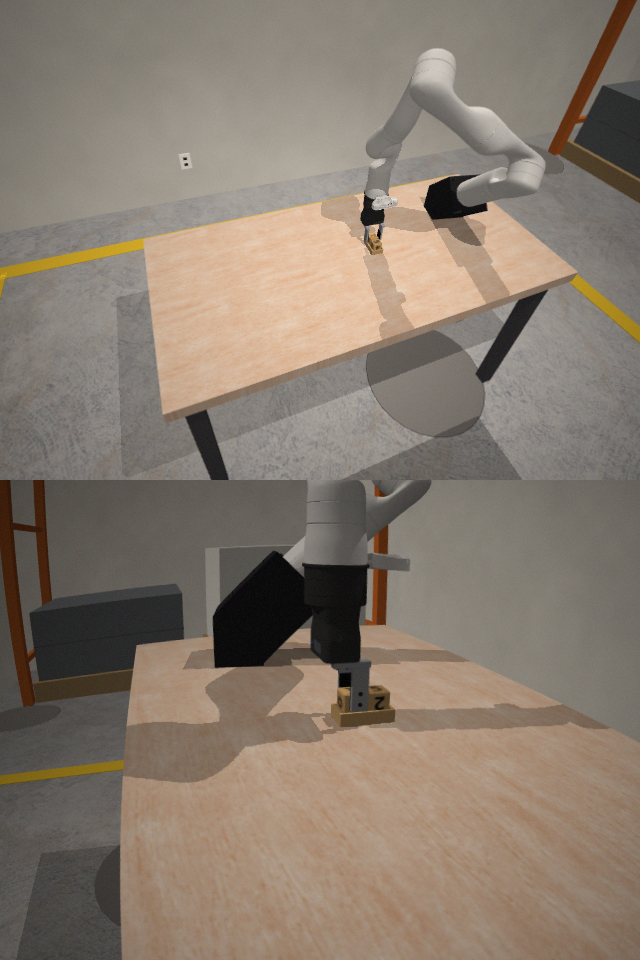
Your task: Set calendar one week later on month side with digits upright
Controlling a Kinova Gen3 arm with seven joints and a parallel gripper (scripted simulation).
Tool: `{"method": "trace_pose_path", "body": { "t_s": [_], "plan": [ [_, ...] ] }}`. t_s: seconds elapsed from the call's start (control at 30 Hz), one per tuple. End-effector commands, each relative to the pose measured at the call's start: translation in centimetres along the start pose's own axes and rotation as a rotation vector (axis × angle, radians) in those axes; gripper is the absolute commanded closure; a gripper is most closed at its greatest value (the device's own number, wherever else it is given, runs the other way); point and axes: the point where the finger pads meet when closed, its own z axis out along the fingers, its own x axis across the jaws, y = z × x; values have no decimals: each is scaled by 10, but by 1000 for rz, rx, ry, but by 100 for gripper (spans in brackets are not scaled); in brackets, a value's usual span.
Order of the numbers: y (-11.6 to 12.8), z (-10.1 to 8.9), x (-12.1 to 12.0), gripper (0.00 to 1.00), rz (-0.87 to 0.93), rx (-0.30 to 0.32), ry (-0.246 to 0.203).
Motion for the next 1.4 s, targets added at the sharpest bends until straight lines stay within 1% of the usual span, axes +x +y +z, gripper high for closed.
{"method": "trace_pose_path", "body": {
  "t_s": [0.0, 0.27, 0.37, 0.4, 0.43, 0.5, 0.77, 0.83, 0.97, 1.07, 1.13, 1.23, 1.27, 1.37],
  "plan": [
    [2, 1, 2, 13, -9, -6, 4],
    [2, 0, 3, 13, -9, -6, 5],
    [2, -6, 4, 13, -12, -9, 7],
    [2, -9, 4, 13, -12, -9, 8],
    [-2, -12, 4, 13, -12, 4, 7],
    [-1, -20, 4, 13, -12, 2, 7],
    [-1, -63, 3, 13, -11, 0, 6],
    [-1, -63, 3, 13, -11, 0, 6],
    [-2, -80, 3, 13, -13, 2, 6],
    [-2, -88, 3, 13, -13, 2, 6],
    [2, -90, 4, 13, -12, -11, 7],
    [2, -91, 4, 13, -12, -11, 7],
    [2, -91, 3, 0, -12, -10, 7],
    [2, -91, 3, 0, -11, -10, 6]
  ]
}}
